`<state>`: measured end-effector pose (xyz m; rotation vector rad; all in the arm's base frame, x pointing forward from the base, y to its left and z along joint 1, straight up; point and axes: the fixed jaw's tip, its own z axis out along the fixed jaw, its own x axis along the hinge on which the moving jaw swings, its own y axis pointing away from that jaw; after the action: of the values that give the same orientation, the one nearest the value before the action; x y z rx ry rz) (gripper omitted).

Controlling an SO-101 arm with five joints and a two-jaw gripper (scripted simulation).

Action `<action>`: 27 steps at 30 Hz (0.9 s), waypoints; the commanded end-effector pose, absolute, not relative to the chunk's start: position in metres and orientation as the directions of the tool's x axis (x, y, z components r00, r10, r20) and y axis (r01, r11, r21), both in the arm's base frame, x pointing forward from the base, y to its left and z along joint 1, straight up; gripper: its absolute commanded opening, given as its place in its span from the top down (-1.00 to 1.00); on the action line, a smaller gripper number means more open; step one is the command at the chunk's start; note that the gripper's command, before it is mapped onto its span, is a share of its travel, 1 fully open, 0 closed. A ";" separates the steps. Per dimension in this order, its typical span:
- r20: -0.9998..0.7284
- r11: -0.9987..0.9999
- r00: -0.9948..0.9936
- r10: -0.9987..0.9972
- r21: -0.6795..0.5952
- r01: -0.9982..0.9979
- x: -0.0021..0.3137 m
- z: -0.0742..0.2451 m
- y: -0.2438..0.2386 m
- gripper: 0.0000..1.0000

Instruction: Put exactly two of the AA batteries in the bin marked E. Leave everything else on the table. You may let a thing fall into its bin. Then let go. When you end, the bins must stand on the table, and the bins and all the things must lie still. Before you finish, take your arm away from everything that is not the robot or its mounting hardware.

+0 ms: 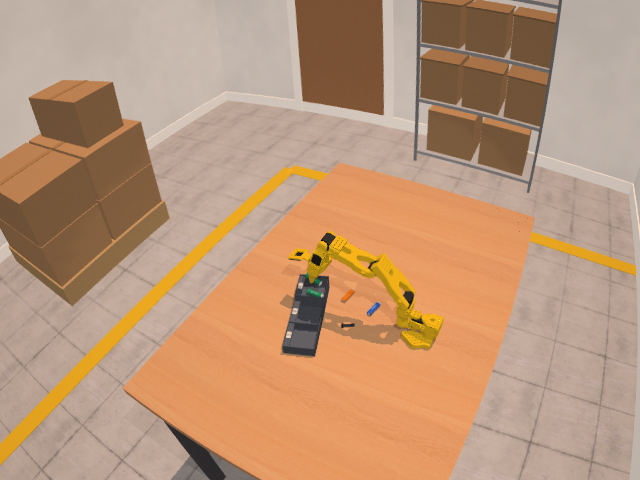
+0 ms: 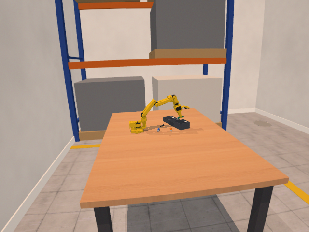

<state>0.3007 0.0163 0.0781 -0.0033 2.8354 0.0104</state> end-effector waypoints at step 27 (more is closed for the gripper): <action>-0.407 1.000 -0.913 -0.008 -0.004 -0.007 0.311 0.100 0.008 1.00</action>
<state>0.3055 0.0104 0.0838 -0.0151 2.7971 0.0001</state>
